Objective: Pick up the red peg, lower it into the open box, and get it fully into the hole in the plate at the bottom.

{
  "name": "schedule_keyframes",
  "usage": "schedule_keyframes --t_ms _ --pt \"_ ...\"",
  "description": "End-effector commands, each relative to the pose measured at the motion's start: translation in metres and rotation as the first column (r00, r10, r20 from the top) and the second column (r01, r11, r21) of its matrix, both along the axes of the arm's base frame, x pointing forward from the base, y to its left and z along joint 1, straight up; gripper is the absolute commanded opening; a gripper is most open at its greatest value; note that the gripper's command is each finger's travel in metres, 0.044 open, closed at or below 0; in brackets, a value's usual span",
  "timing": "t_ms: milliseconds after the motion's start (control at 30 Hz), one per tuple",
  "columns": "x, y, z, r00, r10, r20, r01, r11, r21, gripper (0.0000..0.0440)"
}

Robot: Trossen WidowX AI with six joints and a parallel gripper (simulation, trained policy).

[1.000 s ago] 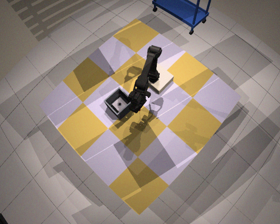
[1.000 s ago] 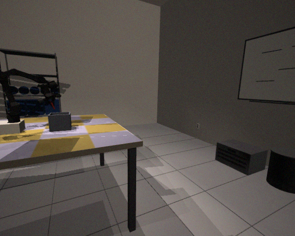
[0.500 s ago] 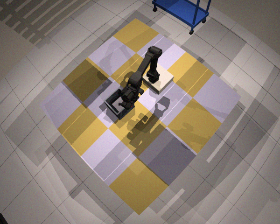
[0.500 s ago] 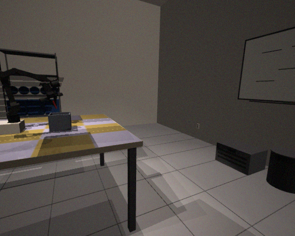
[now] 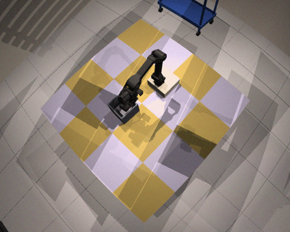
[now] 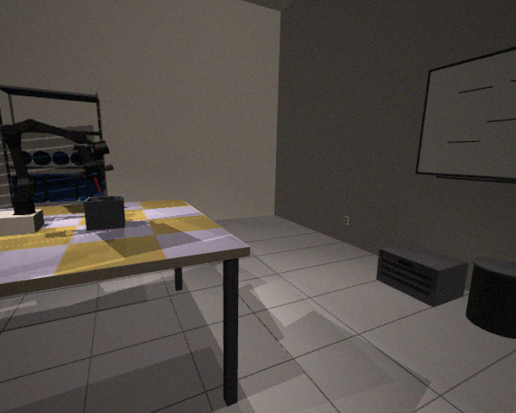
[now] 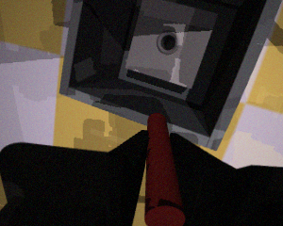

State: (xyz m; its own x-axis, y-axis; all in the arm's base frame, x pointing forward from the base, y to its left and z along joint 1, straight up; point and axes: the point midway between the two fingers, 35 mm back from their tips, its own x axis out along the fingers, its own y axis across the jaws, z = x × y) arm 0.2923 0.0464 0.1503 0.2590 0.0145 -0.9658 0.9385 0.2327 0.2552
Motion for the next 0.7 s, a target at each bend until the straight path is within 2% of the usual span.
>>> schedule_keyframes --t_ms 0,667 --pt "0.004 -0.007 0.001 1.0 -0.002 -0.004 0.002 1.0 -0.009 0.0" --pt "0.021 -0.046 -0.032 0.995 -0.003 -0.096 0.0 1.0 -0.025 0.0"
